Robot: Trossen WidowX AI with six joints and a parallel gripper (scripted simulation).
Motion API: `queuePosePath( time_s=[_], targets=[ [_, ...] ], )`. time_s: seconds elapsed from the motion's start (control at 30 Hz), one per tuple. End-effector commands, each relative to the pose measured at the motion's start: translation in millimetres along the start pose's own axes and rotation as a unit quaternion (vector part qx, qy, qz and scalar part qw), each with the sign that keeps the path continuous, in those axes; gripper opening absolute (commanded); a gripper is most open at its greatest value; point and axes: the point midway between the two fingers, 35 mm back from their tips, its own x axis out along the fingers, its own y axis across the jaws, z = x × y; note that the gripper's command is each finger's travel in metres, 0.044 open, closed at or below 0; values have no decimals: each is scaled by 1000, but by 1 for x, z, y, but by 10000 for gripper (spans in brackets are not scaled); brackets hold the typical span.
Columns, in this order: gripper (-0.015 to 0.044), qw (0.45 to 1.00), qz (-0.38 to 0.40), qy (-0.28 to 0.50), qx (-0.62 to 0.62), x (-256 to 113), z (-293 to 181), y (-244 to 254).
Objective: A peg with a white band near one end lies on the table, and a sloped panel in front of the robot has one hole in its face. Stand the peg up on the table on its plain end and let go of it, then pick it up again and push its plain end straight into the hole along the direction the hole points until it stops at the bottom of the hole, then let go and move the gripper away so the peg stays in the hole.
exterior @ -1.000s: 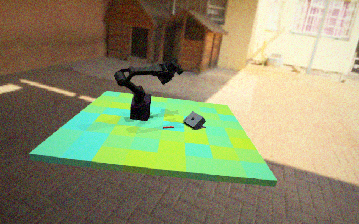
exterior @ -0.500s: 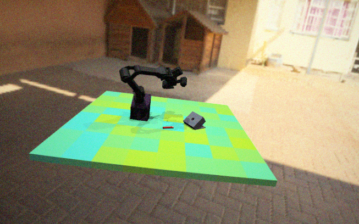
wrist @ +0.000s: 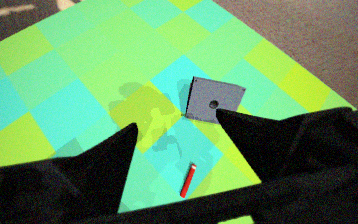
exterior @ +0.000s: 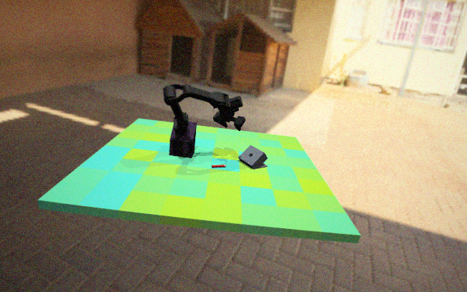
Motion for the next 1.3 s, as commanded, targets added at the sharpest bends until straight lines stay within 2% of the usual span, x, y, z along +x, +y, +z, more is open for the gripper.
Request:
queuePosePath(
  time_s=[0.0, 0.37, 0.8, 1.27],
  targets=[
    [440, 998, -3, 44, 45, 7, -16, -6],
    [440, 970, -26, 177, 167, 25, -69, -19],
    [440, 899, -80, 325, 283, 33, -133, -29],
    [440, 895, -82, 331, 288, 44, -143, -30]
  ],
)
